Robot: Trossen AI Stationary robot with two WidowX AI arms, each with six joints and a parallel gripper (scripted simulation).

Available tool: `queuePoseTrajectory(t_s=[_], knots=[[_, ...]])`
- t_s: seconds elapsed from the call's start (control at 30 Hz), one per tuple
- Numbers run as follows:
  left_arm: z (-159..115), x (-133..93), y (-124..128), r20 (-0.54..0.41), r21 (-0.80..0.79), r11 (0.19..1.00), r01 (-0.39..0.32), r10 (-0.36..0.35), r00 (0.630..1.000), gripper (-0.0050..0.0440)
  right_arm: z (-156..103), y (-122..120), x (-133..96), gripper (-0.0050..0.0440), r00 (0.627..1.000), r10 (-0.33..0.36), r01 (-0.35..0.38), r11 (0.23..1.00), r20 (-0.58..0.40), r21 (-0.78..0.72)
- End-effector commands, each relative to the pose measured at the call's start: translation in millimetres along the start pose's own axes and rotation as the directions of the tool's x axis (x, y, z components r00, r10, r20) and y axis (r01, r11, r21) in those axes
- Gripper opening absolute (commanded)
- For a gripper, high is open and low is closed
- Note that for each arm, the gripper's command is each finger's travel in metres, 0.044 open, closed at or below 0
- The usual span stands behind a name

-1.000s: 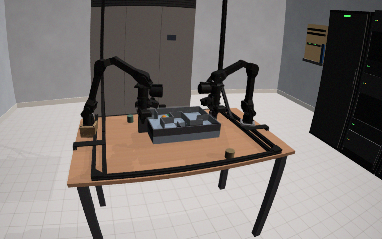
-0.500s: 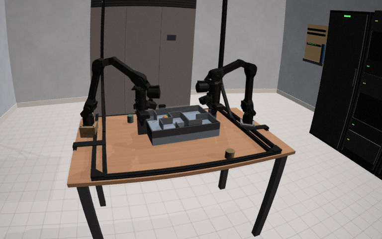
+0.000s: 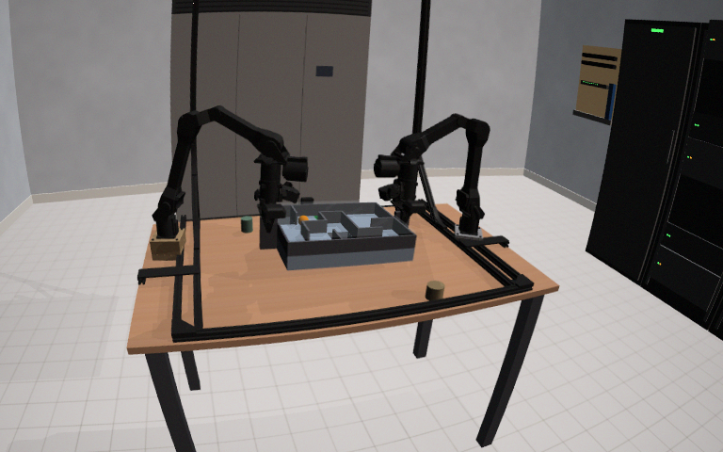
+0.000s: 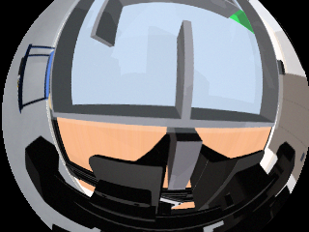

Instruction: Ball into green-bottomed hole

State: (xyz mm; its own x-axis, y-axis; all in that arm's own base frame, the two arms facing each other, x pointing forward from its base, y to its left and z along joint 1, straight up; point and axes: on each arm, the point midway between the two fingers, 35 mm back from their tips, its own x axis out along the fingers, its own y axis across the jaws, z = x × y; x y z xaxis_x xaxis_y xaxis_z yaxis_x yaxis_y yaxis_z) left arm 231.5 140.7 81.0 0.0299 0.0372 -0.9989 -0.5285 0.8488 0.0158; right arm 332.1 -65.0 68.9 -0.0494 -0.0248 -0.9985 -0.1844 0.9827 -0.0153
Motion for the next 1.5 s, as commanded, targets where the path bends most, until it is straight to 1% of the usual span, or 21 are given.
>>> queuePoseTrajectory(t_s=[0.0, 0.27, 0.37, 0.43, 0.53, 0.63, 0.93, 1.0, 1.1, 1.23, 1.47], knots=[[-3, -1, 2, 0.004, 0.0, 1.0, 0.021, -0.021, 1.0, 0.002, 3, -2, -2, 0.002, 1.0, 0.02, -0.02, 1.0, 0.004, -0.001], [0, -11, 3, -0.046, -0.002, 0.999, 0.044, -0.044, 0.998, 0.002, 1, -3, 8, 0.002, 0.998, 0.044, -0.044, 0.999, 0.054, -0.003], [2, -17, 3, -0.073, -0.002, 0.999, 0.041, -0.041, 0.996, 0.002, 0, -3, 14, 0.002, 0.996, 0.04, -0.04, 0.999, 0.081, -0.003], [2, -17, 3, -0.073, -0.002, 0.999, 0.041, -0.041, 0.996, 0.002, 0, -3, 14, 0.002, 0.996, 0.04, -0.04, 0.999, 0.081, -0.003], [3, -20, 2, -0.091, -0.001, 1.0, 0.024, -0.024, 0.996, 0.002, -1, -2, 18, 0.002, 0.995, 0.024, -0.024, 1.0, 0.099, -0.002], [2, -18, 2, -0.081, 0.0, 1.0, 0.01, -0.01, 0.997, 0.002, 0, -1, 16, 0.002, 0.996, 0.009, -0.009, 1.0, 0.089, -0.001], [-1, -5, 1, -0.019, 0.0, 1.0, 0.002, -0.002, 1.0, 0.002, 2, -1, 3, 0.002, 1.0, 0.001, -0.001, 1.0, 0.027, -0.001], [-1, -5, 1, -0.019, 0.0, 1.0, 0.002, -0.002, 1.0, 0.002, 2, -1, 3, 0.002, 1.0, 0.001, -0.001, 1.0, 0.027, -0.001], [-2, -4, 0, -0.011, 0.0, 1.0, -0.024, 0.024, 1.0, 0.002, 2, 0, 1, 0.002, 0.999, -0.025, 0.025, 1.0, 0.02, 0.0], [-2, -5, 0, -0.017, 0.001, 1.0, -0.029, 0.029, 0.999, 0.002, 2, 0, 3, 0.002, 0.999, -0.03, 0.03, 1.0, 0.027, 0.0], [0, -11, 1, -0.046, 0.0, 1.0, 0.004, -0.004, 0.999, 0.002, 1, -1, 9, 0.002, 0.999, 0.003, -0.003, 1.0, 0.054, -0.001]])
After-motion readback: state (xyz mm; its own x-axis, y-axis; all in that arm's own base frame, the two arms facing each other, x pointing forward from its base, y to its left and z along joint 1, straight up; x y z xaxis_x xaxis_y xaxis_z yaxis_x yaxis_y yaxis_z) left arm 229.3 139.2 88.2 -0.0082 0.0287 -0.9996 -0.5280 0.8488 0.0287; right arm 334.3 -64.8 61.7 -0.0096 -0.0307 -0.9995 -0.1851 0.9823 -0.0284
